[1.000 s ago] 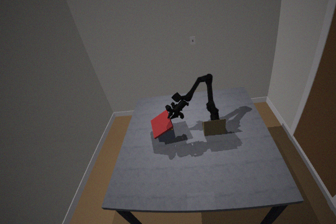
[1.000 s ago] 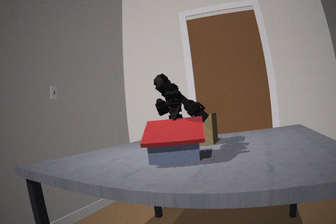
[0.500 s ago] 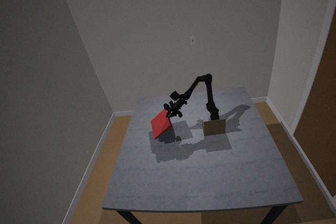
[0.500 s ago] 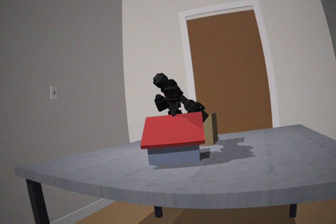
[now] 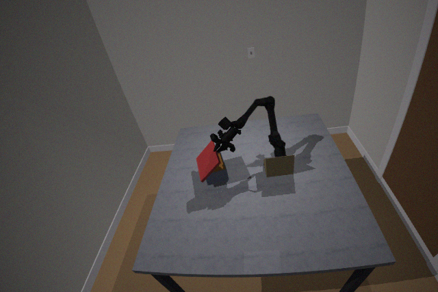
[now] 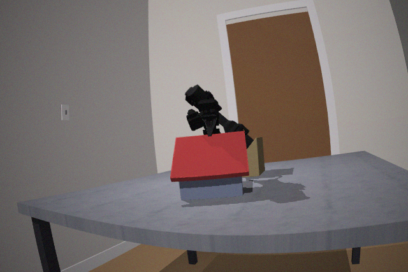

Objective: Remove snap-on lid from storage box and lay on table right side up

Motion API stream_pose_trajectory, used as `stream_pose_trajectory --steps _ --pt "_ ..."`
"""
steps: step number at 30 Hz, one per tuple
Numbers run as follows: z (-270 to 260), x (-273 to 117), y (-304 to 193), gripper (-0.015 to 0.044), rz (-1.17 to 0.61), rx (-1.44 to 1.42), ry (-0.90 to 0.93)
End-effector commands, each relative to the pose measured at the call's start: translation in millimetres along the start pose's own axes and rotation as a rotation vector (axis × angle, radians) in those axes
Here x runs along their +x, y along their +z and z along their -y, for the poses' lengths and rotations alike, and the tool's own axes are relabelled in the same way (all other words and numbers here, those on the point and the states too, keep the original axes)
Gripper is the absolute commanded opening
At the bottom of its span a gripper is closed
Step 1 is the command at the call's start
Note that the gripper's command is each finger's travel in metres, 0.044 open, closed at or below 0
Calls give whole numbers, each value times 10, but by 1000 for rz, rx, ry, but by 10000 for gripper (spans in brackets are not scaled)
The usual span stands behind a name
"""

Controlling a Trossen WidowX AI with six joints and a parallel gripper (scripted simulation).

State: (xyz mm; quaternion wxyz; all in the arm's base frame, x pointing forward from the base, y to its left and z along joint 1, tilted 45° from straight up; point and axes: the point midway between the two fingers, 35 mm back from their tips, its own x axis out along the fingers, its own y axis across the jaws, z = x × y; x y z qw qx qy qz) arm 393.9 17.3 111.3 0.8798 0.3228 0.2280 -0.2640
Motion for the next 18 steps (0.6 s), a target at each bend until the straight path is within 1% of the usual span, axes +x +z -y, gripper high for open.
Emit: stream_pose_trajectory --steps 1,18 --pt "-102 -28 0 0 -1 6 13" --pt "-276 -176 -1 0 -2 7 13"
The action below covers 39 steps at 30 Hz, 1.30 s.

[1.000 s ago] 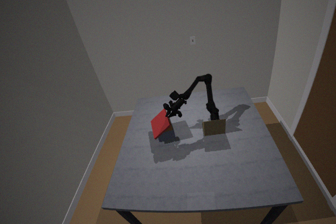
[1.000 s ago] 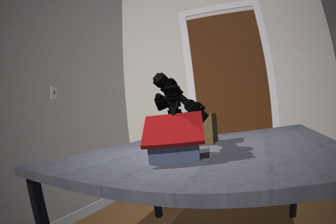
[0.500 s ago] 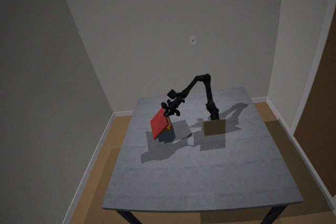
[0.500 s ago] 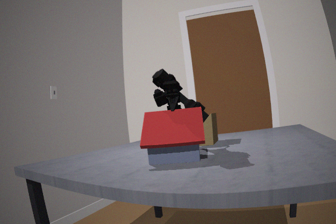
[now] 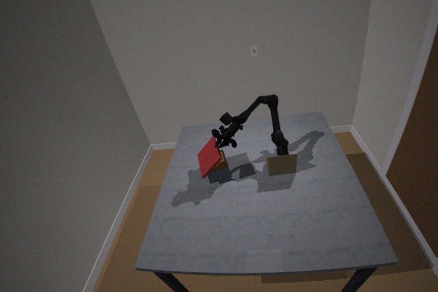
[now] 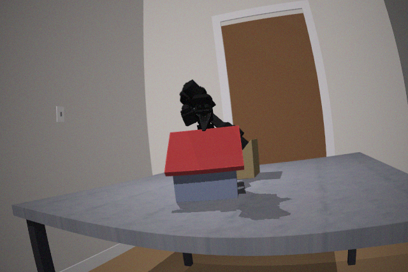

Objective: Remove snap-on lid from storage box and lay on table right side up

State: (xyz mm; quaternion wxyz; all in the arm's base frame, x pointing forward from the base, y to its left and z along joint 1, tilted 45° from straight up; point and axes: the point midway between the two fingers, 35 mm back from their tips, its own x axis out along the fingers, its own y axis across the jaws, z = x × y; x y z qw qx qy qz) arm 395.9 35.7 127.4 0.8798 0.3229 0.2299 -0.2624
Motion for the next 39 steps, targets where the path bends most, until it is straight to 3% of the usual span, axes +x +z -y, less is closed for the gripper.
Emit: stream_pose_trajectory --steps 1,21,39 --pt "-82 -50 10 0 3 8 11" --pt "-242 -191 1 0 2 8 11" --pt "-167 -192 -375 0 1 9 11"
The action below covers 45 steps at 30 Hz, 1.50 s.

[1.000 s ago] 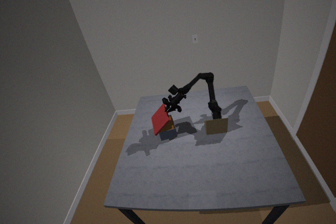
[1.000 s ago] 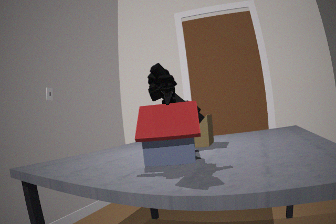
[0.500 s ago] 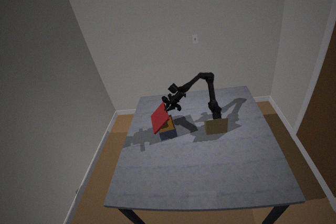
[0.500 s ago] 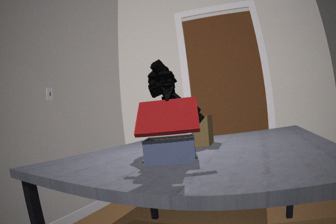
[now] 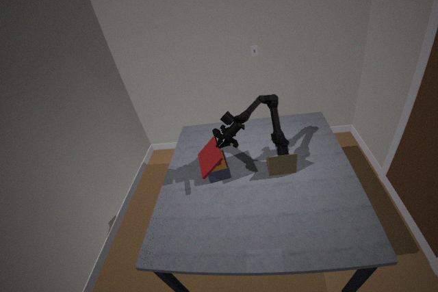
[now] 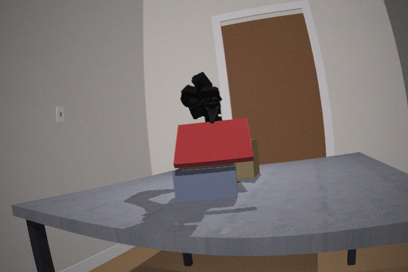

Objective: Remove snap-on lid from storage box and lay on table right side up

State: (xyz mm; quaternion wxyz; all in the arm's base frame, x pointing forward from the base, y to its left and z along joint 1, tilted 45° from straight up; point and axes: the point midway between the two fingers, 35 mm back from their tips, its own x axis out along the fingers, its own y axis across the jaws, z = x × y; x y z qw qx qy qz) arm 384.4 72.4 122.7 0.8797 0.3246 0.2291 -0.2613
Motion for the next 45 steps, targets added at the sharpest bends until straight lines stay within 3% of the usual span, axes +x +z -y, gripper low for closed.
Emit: stream_pose_trajectory --steps 1,45 --pt "-17 -18 -83 0 1 6 8" --pt "41 -97 -966 0 -3 9 8"
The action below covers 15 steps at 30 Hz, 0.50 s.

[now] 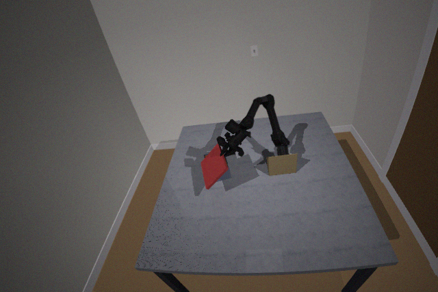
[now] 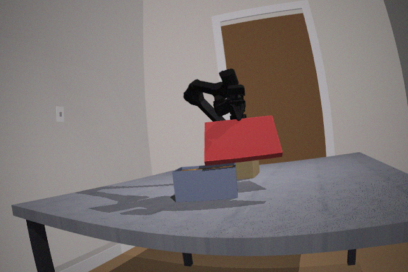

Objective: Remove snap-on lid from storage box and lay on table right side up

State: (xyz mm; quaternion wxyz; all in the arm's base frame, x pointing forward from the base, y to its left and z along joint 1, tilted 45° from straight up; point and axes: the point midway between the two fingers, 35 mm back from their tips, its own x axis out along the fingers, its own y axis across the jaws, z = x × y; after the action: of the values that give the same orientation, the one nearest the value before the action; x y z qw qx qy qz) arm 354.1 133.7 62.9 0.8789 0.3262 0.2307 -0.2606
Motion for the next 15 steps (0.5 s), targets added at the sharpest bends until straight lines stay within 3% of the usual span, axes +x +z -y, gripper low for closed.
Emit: stream_pose_trajectory --steps 1,15 --pt "-13 -20 -82 0 2 7 7" --pt "5 -46 -363 0 0 9 8"
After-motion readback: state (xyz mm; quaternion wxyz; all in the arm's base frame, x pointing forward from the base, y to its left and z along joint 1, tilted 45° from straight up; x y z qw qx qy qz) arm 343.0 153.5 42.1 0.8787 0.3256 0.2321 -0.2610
